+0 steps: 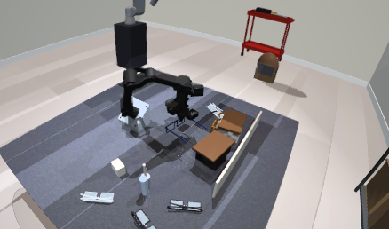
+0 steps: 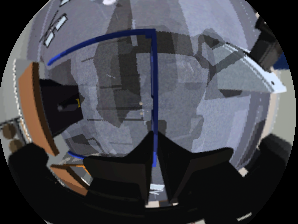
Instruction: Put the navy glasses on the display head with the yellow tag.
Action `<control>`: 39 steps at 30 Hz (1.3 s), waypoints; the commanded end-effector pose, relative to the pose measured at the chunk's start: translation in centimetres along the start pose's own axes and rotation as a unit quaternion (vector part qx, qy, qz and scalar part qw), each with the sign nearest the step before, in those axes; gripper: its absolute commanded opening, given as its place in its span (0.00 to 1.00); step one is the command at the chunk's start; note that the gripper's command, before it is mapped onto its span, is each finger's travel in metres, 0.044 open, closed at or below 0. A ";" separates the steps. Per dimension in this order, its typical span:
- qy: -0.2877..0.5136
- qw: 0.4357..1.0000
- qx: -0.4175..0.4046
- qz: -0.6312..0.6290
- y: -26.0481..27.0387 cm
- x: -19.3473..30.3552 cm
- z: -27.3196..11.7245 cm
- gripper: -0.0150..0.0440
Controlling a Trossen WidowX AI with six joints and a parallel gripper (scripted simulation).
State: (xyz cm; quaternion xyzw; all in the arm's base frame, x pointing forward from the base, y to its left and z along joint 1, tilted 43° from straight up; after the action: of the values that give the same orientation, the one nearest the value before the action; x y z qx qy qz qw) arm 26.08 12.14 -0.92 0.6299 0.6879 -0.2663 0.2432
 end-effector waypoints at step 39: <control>-0.001 1.000 -0.003 -0.003 3.3 -1.4 1.0 0.25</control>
State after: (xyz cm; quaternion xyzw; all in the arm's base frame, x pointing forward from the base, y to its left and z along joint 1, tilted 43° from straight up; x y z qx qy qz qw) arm 28.85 10.76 -0.99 0.6288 0.6899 -0.2635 0.2432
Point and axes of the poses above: the point midway between the two fingers, 35 mm back from their tips, its own z axis out along the fingers, its own y axis across the jaws, x = y × z, the point moved 4 cm from there along -z, back along the fingers, and after that the axes turned 15 degrees about -z, right-handed, at the moved point
